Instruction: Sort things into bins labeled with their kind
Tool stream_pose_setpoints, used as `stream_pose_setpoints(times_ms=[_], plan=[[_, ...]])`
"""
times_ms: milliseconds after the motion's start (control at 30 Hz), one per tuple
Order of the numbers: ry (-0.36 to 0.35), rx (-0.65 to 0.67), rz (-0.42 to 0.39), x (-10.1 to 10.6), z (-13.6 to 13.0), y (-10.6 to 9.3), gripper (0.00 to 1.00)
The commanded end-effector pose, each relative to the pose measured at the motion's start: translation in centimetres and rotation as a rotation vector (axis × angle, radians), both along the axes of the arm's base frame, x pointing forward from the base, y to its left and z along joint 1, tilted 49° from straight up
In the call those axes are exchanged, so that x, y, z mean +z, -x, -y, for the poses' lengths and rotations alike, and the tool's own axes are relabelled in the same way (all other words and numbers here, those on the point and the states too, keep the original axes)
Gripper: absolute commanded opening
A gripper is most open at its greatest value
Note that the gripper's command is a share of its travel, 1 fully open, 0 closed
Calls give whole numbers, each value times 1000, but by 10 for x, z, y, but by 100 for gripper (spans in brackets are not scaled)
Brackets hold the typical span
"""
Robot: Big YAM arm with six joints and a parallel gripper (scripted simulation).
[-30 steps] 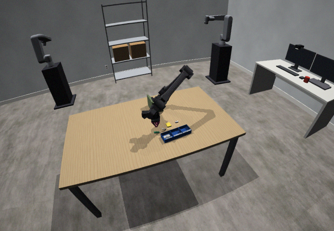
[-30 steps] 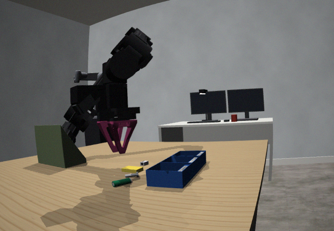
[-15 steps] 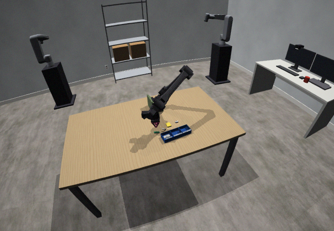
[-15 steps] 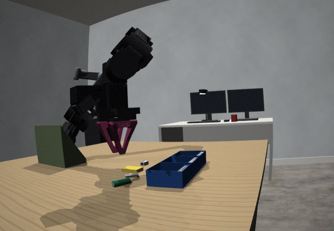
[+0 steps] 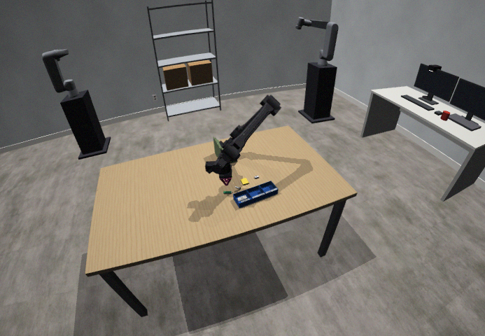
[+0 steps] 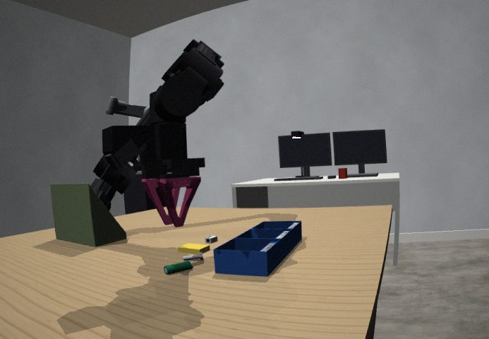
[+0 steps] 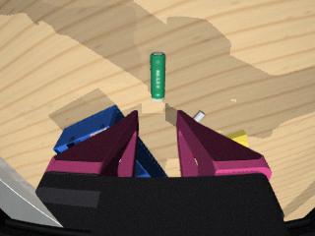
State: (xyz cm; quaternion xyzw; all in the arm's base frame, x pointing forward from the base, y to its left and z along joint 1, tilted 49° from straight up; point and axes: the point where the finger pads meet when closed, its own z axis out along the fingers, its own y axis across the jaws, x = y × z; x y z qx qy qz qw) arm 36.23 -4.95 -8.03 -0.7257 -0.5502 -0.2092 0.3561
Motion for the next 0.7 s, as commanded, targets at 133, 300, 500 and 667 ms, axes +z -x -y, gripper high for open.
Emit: stream_pose_setpoints(times_ms=[133,300,500,667], plan=[[17,-8,30,3,10,-11,28],[17,-8,30,3,10,-11,28],[3,1,-1,-15,-15,0,28],[3,1,-2,-29,-30,2,28]])
